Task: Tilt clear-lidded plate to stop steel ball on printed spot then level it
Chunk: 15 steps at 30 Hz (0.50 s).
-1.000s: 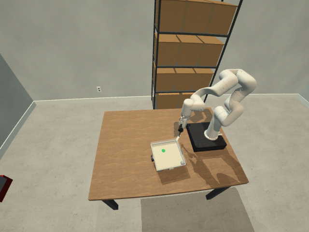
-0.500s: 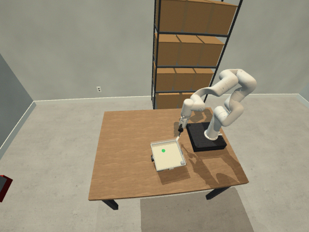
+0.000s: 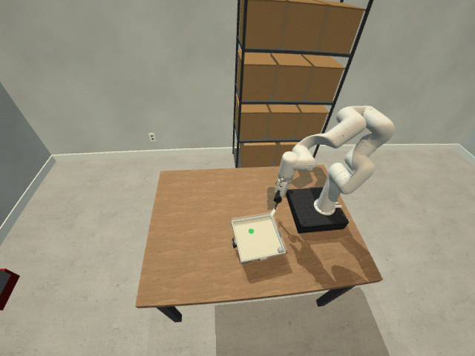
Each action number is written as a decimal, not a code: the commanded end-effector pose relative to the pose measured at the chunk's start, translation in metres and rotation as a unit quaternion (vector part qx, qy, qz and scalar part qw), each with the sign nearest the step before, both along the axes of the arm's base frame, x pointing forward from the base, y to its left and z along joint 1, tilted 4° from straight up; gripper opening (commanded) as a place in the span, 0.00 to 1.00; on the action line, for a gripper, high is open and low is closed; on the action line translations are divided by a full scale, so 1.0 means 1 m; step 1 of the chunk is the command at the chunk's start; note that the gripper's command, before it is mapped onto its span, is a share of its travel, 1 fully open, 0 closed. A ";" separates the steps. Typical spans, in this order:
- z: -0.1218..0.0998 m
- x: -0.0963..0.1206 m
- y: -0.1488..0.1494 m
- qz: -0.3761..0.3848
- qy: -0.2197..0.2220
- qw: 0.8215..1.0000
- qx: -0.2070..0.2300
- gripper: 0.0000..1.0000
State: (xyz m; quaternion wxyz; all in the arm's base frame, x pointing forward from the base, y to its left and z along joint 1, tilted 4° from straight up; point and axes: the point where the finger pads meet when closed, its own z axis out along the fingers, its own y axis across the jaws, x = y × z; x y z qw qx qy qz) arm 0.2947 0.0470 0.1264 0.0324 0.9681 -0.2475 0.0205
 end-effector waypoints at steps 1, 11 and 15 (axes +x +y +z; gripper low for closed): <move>0.000 0.001 0.000 0.000 -0.002 1.000 0.000 0.61; -0.004 0.001 0.000 0.000 -0.002 1.000 0.000 0.61; -0.008 0.002 0.000 0.000 -0.002 1.000 0.000 0.61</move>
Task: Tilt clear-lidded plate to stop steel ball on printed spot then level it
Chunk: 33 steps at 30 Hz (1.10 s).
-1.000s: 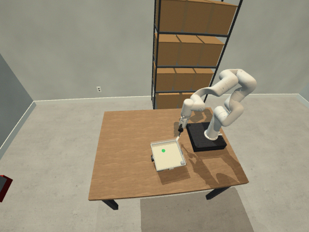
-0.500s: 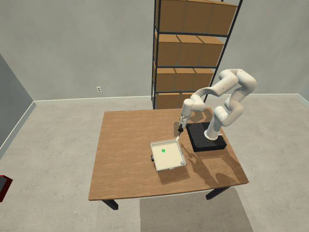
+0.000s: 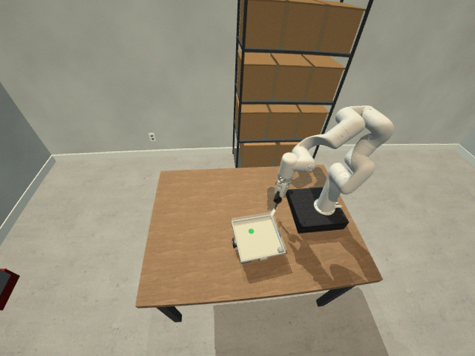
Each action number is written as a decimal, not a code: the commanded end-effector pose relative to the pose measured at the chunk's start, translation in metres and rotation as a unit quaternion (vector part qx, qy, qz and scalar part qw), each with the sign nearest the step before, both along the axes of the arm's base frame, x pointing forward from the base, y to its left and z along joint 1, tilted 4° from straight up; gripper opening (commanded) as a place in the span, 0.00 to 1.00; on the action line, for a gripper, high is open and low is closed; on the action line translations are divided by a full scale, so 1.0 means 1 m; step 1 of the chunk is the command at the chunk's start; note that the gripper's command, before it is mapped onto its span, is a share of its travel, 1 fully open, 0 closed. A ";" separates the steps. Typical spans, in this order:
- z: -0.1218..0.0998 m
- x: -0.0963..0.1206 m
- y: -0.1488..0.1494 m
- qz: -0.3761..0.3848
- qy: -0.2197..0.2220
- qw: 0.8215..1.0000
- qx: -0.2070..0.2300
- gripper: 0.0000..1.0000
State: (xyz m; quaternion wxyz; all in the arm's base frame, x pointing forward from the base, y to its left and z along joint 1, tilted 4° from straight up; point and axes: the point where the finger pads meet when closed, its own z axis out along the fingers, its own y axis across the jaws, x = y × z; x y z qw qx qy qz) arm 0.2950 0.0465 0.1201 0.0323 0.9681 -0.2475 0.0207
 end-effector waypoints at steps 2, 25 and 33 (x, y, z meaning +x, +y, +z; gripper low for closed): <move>-0.003 0.001 0.000 0.000 -0.002 1.000 0.000 0.61; -0.023 0.002 -0.001 0.000 -0.002 1.000 0.000 0.61; -0.026 0.002 -0.002 0.000 -0.002 1.000 0.000 0.61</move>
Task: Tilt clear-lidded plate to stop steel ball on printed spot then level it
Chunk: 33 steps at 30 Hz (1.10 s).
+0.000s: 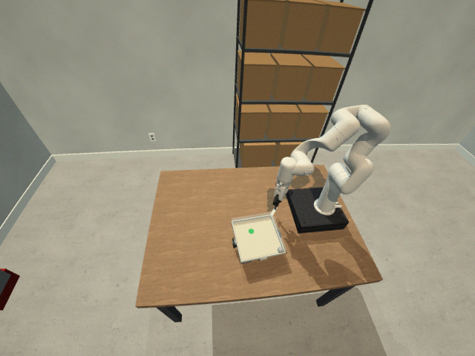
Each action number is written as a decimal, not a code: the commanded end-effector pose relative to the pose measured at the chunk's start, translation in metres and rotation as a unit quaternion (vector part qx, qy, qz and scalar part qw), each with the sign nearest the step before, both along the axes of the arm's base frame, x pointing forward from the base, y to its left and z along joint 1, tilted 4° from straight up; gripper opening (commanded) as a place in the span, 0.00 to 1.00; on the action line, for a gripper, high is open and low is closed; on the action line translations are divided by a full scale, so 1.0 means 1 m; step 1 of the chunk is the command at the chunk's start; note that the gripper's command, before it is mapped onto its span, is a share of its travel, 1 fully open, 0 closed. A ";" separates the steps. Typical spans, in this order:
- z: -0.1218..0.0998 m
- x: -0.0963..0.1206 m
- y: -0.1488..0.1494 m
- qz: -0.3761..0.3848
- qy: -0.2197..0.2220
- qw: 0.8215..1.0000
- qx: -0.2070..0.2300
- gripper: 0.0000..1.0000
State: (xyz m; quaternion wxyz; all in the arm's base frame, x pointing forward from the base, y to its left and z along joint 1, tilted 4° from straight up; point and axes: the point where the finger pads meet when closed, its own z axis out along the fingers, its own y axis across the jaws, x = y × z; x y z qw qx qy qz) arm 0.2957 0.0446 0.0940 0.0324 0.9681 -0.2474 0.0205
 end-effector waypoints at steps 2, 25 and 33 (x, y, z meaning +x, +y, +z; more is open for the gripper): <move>0.000 0.001 0.000 0.000 -0.002 1.000 0.000 0.61; -0.001 0.001 0.000 0.000 -0.002 1.000 0.000 0.00; -0.001 0.001 0.000 0.000 -0.002 1.000 0.000 0.00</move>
